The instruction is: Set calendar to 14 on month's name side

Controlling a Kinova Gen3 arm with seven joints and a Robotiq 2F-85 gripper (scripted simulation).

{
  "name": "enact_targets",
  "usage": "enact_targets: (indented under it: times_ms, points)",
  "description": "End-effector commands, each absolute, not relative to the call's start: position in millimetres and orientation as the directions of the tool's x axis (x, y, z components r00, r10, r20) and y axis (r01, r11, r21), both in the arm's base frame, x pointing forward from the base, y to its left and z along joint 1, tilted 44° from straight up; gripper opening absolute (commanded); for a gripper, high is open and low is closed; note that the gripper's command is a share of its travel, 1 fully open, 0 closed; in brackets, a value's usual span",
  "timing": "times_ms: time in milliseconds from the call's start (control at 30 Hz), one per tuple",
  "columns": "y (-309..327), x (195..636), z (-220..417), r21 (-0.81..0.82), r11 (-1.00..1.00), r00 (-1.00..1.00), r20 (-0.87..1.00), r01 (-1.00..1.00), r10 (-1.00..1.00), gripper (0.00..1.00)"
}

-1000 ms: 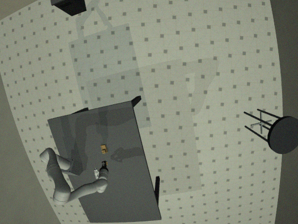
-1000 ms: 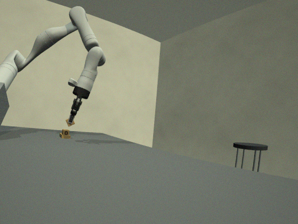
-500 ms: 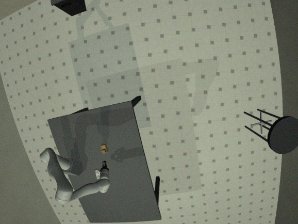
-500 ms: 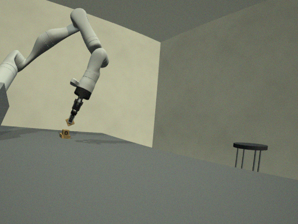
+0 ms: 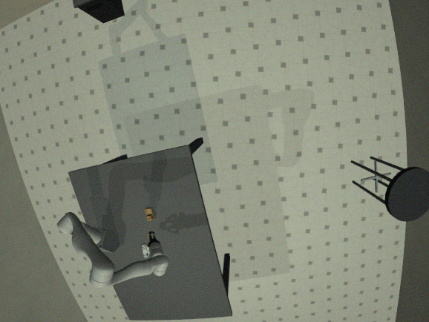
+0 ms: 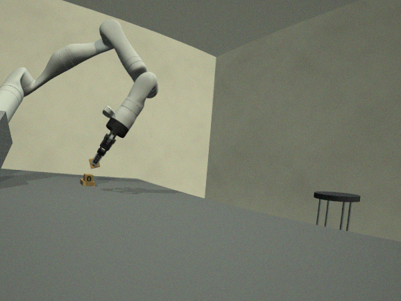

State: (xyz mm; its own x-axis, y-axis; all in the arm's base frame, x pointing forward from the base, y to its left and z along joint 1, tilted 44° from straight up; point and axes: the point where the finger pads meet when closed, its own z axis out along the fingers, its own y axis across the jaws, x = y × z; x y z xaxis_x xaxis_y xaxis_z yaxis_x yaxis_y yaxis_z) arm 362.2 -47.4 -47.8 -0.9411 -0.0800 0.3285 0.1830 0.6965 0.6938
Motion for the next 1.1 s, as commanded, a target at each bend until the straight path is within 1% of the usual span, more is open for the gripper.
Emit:
enact_targets:
  times_ms: [0,600,1067]
  points:
    - [-44.6,363.9,-49.7,0.694,0.697,-0.937,0.335,0.179,-0.094,0.28]
    - [-44.9,364.2,-49.6,0.693,0.698,-0.925,0.361,0.179,-0.121,0.28]
    - [-43.7,366.3,-51.1,0.697,0.695,-0.871,0.439,0.177,-0.219,0.28]
